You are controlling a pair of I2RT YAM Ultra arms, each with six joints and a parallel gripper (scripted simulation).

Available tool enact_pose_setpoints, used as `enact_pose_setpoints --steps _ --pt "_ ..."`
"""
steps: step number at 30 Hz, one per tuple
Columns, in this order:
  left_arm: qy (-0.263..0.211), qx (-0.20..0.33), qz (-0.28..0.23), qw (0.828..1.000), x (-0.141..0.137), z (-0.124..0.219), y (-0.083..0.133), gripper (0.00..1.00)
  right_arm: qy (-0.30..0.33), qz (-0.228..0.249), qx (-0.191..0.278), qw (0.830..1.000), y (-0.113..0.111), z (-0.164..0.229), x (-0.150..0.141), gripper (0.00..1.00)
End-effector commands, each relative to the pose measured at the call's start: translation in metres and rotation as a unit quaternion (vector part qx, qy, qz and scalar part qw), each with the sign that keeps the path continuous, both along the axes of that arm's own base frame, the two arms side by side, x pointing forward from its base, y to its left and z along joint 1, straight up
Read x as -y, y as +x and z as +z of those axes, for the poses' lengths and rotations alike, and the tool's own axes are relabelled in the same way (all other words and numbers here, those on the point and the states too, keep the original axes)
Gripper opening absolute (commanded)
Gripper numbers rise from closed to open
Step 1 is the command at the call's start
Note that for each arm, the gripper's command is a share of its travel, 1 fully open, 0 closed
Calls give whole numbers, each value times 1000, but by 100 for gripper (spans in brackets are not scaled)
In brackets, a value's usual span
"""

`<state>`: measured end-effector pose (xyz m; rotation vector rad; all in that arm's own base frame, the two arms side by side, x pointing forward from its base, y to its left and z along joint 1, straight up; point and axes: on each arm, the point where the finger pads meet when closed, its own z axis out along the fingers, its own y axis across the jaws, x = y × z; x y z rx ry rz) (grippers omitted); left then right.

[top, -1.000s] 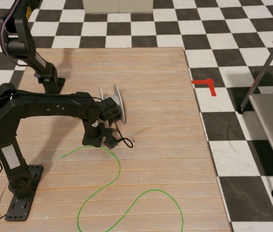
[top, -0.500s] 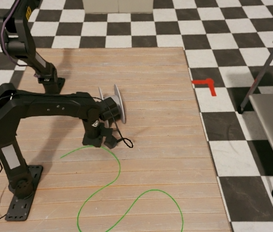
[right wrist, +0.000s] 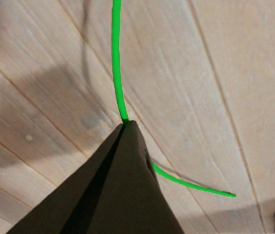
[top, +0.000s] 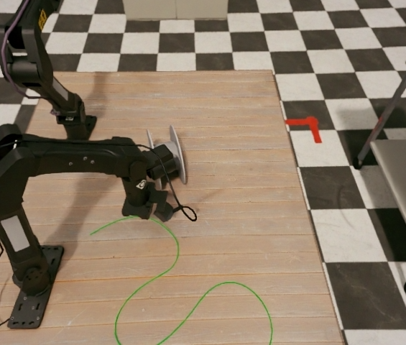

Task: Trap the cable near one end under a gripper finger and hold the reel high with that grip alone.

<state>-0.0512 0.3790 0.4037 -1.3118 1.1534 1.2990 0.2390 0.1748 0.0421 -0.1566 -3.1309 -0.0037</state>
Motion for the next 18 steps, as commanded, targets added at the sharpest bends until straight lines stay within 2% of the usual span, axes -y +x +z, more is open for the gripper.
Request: enact_pose_setpoints --steps 1,9,15,18 --pt "0 3 1 1000 0 -4 2 100 9 -20 13 1000 3 13 4 0" --pt "0 3 1 1000 0 -4 2 100 32 -69 23 997 -4 28 5 0" --pt "0 3 1 1000 0 -4 2 100 67 -129 58 988 1 52 2 0" --pt "0 3 1 1000 0 -4 2 100 71 -140 65 985 1 51 3 0"
